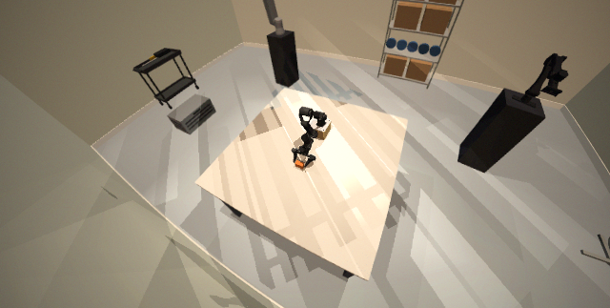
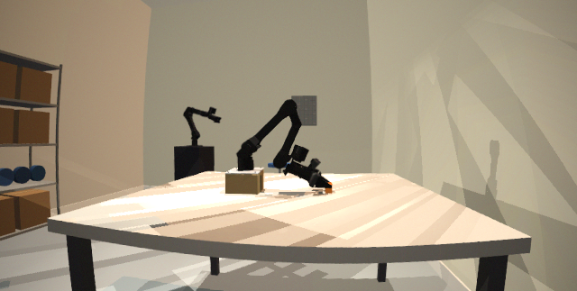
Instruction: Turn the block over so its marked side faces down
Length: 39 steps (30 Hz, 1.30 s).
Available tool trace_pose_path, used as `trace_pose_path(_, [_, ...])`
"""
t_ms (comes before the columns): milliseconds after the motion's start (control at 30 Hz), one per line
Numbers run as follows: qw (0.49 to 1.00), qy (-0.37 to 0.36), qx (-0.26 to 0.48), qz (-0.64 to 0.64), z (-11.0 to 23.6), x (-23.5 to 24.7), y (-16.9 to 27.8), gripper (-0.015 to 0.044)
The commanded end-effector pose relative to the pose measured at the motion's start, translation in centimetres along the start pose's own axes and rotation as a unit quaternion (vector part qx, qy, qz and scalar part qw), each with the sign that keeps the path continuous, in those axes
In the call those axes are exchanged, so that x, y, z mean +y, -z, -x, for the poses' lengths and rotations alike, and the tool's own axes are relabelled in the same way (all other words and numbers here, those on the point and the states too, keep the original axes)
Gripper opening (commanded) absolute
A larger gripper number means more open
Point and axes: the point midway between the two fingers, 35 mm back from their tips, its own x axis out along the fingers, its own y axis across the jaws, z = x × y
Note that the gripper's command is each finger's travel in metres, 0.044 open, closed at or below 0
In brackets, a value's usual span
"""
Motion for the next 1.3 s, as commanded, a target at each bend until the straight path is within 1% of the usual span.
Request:
trace_pose_path(0, [1.0, -0.002, 0.0, 0.003, 0.1, 0.0, 0.0, 0.044])
trace_pose_path(633, [1.0, -0.002, 0.002, 0.003, 0.0, 0.0, 0.0, 0.044])
trace_pose_path(800, [0.997, -0.001, 0.073, -0.002, -1.0, -0.2, -0.8, 0.044])
trace_pose_path(933, [0.99, 0.0, 0.138, -0.005, -0.7, -0.2, -2.1, 0.044])
trace_pose_path(1033, [0.982, -0.001, 0.187, -0.003, 0.5, -0.1, -3.3, 0.044])
trace_pose_path(1133, [0.972, -0.001, 0.233, 0.0, 2.4, 0.0, -4.7, 0.044])
trace_pose_path(1167, [0.973, -0.001, 0.23, 0.0, 2.8, 0.0, -5.9, 0.044])
trace_pose_path(1267, [0.964, -0.001, 0.268, 0.003, 4.3, 0.0, -5.7, 0.044])
